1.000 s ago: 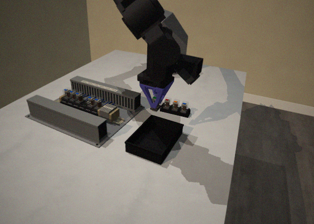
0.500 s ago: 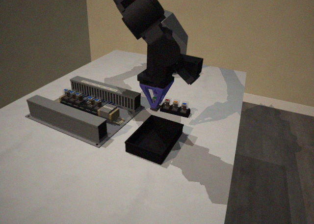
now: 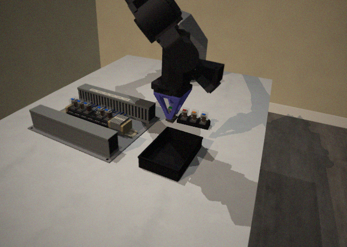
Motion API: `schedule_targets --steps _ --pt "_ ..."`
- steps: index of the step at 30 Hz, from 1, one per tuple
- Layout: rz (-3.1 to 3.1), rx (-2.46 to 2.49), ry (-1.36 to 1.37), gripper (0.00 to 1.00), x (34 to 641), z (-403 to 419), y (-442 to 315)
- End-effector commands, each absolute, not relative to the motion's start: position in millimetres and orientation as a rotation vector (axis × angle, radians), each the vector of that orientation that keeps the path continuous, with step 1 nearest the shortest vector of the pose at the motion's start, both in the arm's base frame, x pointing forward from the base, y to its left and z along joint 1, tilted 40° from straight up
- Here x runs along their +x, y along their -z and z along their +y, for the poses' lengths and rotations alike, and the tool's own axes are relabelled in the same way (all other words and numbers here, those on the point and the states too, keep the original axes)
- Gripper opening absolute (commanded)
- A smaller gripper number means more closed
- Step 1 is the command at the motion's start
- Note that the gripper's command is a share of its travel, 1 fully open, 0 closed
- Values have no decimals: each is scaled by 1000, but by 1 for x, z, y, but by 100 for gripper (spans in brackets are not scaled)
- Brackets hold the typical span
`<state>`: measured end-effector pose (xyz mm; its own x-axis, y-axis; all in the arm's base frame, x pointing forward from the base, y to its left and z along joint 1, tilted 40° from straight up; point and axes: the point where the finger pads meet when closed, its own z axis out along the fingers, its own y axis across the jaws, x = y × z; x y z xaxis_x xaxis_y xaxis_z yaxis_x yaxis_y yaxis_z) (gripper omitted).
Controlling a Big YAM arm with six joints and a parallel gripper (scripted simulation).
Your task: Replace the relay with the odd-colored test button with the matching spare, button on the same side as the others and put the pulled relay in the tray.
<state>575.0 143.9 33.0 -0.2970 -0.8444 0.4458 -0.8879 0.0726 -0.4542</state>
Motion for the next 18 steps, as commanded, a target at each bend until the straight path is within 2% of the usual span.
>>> schedule_targets --steps 1,18 --pt "-2275 1860 -1068 0 589 174 -50" --pt "-2276 1865 -1072 0 589 176 -54"
